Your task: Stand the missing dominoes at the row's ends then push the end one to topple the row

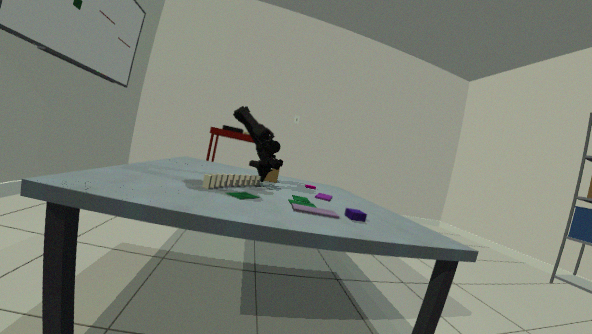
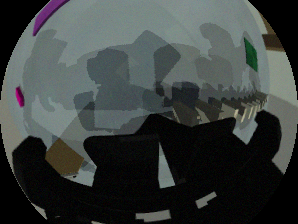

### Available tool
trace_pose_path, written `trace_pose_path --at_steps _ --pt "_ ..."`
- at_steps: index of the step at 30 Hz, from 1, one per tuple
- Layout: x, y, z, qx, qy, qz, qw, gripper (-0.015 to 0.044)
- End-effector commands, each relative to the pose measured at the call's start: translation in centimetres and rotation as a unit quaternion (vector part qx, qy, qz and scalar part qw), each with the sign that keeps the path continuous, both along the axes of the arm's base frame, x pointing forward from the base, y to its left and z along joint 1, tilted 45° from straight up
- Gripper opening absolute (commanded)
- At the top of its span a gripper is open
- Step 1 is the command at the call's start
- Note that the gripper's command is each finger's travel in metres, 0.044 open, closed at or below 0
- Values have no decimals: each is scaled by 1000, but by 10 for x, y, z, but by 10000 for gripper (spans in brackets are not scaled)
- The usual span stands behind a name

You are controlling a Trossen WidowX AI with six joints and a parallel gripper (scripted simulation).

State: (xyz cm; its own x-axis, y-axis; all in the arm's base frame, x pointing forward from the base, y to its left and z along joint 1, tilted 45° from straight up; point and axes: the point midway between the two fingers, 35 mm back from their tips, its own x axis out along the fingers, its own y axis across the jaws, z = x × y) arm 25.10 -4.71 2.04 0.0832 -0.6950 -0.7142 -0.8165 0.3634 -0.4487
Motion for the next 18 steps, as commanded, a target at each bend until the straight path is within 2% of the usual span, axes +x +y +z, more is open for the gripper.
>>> trace_pose_path --at_steps 1,18 --pt "7 -2 3 -1 -3 1 1000 0" --pt "25 -8 13 2 -3 2 1000 0"
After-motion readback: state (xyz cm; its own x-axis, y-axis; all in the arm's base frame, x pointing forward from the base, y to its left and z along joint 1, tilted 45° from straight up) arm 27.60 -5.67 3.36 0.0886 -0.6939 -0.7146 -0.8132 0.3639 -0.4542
